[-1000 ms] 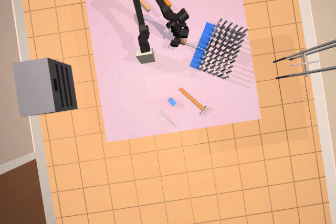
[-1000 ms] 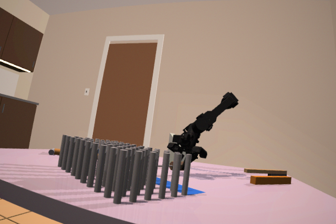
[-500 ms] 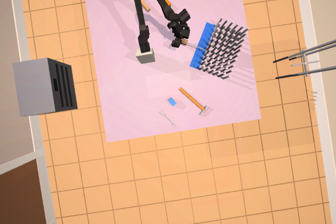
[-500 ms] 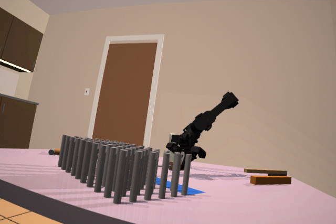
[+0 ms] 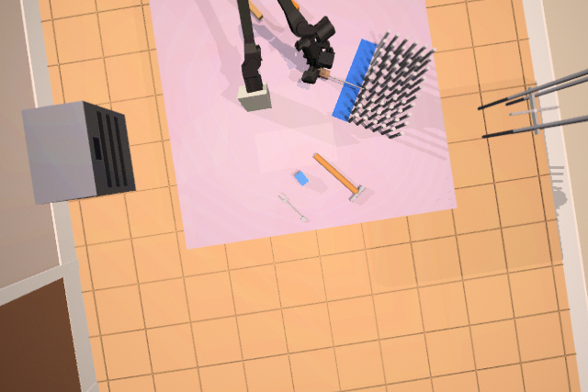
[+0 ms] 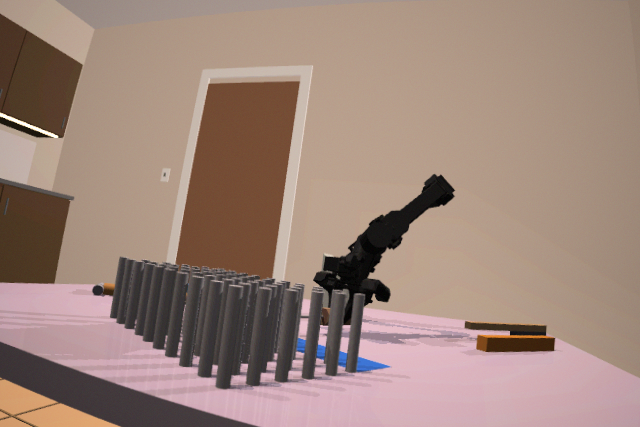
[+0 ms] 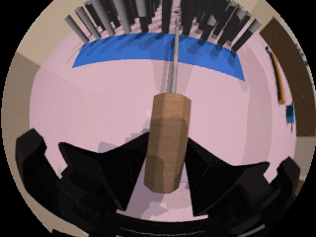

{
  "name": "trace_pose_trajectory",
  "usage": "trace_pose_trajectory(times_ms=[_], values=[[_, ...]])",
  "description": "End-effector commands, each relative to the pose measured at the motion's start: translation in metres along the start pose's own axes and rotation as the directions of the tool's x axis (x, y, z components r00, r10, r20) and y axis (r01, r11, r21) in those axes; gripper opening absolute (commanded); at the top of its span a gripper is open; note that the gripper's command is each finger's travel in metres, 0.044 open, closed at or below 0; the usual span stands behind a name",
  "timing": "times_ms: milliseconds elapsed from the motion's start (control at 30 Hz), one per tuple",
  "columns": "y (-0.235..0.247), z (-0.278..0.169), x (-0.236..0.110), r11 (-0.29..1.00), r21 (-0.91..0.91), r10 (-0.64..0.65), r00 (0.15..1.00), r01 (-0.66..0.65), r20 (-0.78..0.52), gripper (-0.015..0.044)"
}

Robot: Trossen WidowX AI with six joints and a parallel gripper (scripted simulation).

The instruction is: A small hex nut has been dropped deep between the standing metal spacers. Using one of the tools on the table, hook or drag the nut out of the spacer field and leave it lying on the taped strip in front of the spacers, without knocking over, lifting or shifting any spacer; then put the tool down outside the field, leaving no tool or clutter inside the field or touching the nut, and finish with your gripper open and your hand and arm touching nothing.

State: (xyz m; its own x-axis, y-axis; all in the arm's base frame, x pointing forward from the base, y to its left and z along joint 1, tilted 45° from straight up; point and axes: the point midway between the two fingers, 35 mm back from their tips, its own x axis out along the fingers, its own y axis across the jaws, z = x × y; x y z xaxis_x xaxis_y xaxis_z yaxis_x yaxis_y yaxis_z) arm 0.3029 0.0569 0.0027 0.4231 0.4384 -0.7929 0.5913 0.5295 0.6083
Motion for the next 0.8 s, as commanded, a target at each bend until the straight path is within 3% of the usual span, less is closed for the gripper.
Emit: trace_pose_trajectory(times_ms=[0,767], values=[[0.002,0.004,0.001,1.0,-0.003,0.005,1.0,-0.005,0.005,0.0],[0.002,0.017,0.006,1.0,-0.004,0.006,1.0,-0.006,0.005,0.0]])
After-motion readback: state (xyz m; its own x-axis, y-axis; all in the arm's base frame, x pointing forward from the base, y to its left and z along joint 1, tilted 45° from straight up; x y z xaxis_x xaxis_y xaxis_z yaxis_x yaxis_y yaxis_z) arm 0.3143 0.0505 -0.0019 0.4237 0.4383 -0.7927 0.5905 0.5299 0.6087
